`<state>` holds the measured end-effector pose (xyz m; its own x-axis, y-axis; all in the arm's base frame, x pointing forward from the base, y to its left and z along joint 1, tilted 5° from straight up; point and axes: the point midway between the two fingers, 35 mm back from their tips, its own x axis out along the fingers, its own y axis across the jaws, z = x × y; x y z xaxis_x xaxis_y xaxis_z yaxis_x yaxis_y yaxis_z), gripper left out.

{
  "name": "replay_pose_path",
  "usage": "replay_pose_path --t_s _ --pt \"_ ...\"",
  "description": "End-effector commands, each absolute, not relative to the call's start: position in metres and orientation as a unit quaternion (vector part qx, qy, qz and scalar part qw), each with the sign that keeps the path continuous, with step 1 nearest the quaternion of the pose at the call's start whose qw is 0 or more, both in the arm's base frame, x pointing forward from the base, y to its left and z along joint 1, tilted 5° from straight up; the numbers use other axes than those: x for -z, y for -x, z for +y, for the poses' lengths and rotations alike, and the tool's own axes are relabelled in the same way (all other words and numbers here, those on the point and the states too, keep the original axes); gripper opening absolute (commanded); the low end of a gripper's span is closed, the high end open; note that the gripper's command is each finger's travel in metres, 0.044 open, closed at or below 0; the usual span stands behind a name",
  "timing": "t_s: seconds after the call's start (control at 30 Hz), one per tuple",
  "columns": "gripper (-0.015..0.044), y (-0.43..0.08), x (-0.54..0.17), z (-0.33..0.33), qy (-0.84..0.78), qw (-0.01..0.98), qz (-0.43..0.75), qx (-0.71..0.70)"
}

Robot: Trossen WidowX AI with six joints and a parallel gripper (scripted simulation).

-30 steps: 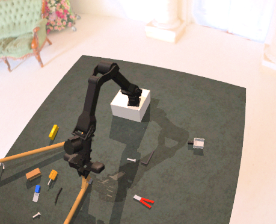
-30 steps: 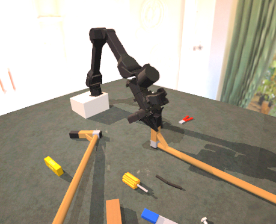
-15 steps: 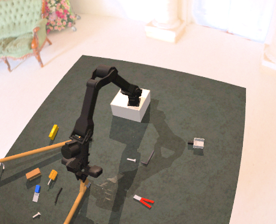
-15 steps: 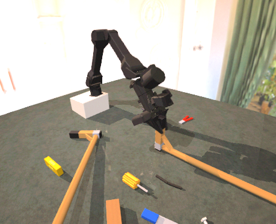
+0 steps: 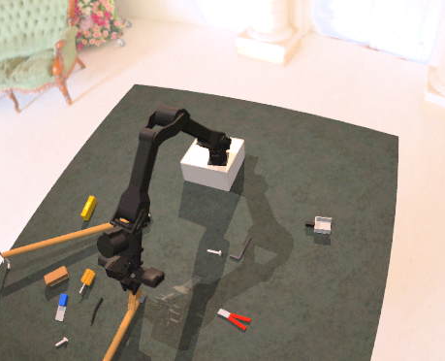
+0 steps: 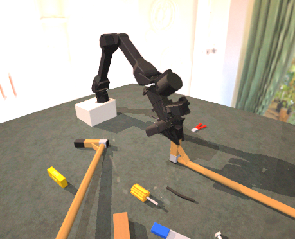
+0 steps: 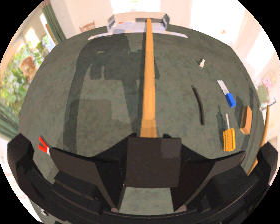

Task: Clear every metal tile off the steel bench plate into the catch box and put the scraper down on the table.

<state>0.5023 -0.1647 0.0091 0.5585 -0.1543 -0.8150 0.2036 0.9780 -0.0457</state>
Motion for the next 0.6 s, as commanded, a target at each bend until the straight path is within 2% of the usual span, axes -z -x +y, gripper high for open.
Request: replay_pose_path --t_s 0.0,0.43,0.57 --pt "0.0 -0.513 -0.013 -0.166 -0.026 0.886 0.452 0.104" --pt "0.0 -0.529 -0.012 -0.169 -0.026 0.886 0.451 0.104" --pt "0.0 -0.52 -0.009 -0.168 -0.027 0.883 0.457 0.102"
